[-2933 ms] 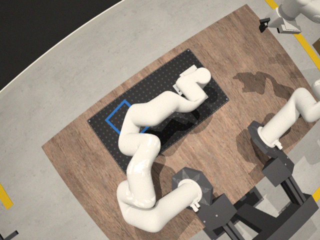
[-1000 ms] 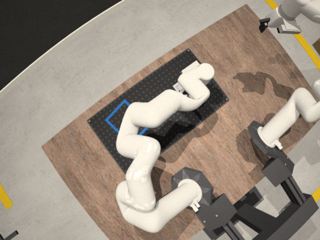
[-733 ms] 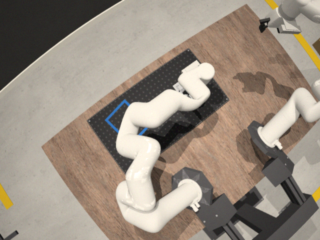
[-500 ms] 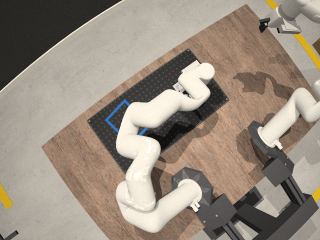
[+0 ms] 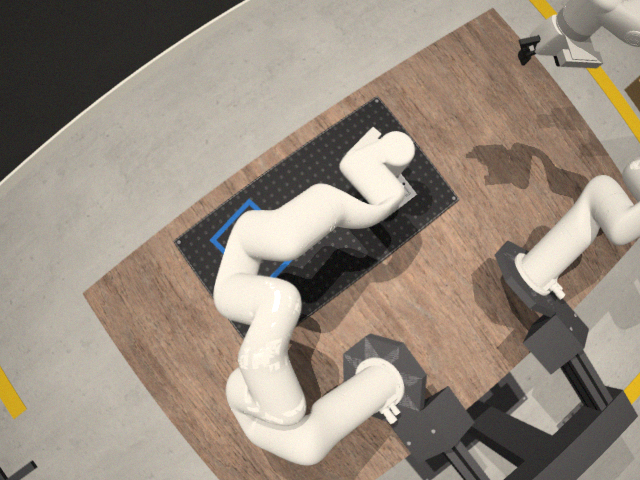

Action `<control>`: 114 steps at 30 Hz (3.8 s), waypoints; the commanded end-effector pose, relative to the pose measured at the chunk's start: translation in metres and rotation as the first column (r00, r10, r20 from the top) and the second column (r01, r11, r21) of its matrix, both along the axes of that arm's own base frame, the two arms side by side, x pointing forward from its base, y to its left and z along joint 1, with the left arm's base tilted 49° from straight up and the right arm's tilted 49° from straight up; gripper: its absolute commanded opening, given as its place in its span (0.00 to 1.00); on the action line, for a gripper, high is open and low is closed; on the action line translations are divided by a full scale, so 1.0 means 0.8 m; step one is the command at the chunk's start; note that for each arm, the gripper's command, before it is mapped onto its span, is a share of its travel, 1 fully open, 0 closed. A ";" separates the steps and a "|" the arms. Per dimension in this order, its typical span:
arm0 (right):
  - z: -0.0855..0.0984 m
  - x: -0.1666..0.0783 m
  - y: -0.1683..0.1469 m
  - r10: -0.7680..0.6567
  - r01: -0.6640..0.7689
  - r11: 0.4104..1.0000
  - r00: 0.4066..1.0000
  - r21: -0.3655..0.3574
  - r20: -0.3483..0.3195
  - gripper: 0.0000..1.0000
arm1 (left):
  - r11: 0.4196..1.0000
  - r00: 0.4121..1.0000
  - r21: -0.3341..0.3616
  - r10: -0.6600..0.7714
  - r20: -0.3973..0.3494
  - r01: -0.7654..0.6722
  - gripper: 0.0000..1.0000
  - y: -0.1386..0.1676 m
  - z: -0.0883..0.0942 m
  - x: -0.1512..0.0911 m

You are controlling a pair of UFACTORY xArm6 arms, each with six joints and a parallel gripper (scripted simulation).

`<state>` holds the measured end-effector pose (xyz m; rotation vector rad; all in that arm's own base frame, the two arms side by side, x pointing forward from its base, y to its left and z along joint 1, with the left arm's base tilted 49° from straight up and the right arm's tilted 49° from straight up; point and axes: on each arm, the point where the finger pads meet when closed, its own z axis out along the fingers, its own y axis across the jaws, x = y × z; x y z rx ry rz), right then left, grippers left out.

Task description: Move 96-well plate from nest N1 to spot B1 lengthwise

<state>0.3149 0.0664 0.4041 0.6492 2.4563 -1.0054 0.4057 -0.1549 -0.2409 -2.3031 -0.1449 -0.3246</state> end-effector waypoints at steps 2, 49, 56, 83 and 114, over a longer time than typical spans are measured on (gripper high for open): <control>0.001 0.000 0.001 0.001 -0.001 1.000 1.000 0.001 0.001 1.00 | 1.000 1.000 -0.006 -0.003 0.006 0.003 0.00 0.012 0.017 0.004; 0.001 0.000 0.001 0.001 -0.001 1.000 1.000 0.001 0.001 1.00 | 1.000 1.000 -0.006 -0.003 0.006 0.003 0.00 0.126 0.142 0.029; 0.001 0.000 0.001 0.001 -0.001 1.000 1.000 0.001 0.001 1.00 | 1.000 1.000 -0.006 -0.003 0.006 0.003 0.00 0.146 0.163 0.033; 0.001 0.000 0.001 0.001 -0.001 1.000 1.000 0.001 0.001 1.00 | 1.000 1.000 -0.005 -0.003 0.006 0.003 0.00 0.210 0.233 0.047; 0.001 0.000 0.001 0.001 -0.001 1.000 1.000 0.001 0.001 1.00 | 1.000 1.000 -0.005 -0.003 0.006 0.003 0.00 0.280 0.309 0.062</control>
